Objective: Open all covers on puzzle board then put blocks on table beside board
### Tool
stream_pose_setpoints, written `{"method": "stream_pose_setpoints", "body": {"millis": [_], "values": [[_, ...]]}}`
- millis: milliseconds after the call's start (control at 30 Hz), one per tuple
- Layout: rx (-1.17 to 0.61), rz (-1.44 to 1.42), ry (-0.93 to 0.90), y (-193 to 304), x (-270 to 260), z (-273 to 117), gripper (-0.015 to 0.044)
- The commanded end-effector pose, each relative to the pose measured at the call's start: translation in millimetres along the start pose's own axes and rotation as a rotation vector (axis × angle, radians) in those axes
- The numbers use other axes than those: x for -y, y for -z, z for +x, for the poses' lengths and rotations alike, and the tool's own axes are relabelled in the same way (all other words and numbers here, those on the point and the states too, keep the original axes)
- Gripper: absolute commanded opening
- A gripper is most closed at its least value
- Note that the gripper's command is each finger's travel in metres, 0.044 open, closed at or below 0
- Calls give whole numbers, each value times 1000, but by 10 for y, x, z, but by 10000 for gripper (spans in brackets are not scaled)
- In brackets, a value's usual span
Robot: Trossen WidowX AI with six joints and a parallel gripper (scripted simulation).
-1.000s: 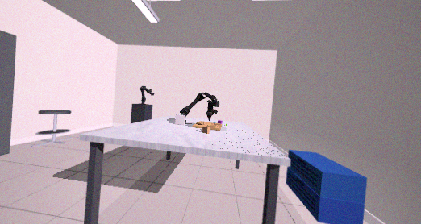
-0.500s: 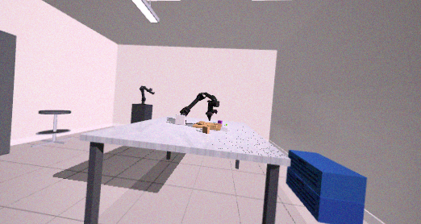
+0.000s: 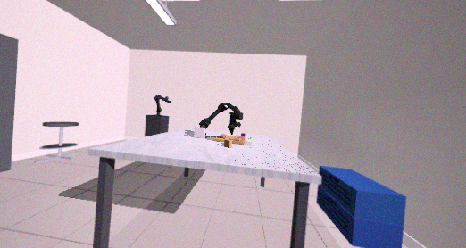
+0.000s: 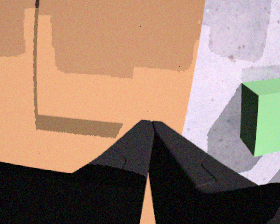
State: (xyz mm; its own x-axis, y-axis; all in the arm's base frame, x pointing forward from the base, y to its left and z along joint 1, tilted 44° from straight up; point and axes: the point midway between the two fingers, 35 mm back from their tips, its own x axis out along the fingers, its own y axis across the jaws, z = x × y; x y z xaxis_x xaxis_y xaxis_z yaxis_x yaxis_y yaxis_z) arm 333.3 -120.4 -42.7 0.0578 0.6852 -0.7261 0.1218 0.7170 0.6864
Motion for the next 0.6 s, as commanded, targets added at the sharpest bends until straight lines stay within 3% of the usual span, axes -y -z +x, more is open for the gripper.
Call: {"method": "stream_pose_setpoints", "body": {"millis": [0,567], "values": [[-6,5,-5,12,-2,78,0],[-6,5,-6,14,-1,248,0]]}}
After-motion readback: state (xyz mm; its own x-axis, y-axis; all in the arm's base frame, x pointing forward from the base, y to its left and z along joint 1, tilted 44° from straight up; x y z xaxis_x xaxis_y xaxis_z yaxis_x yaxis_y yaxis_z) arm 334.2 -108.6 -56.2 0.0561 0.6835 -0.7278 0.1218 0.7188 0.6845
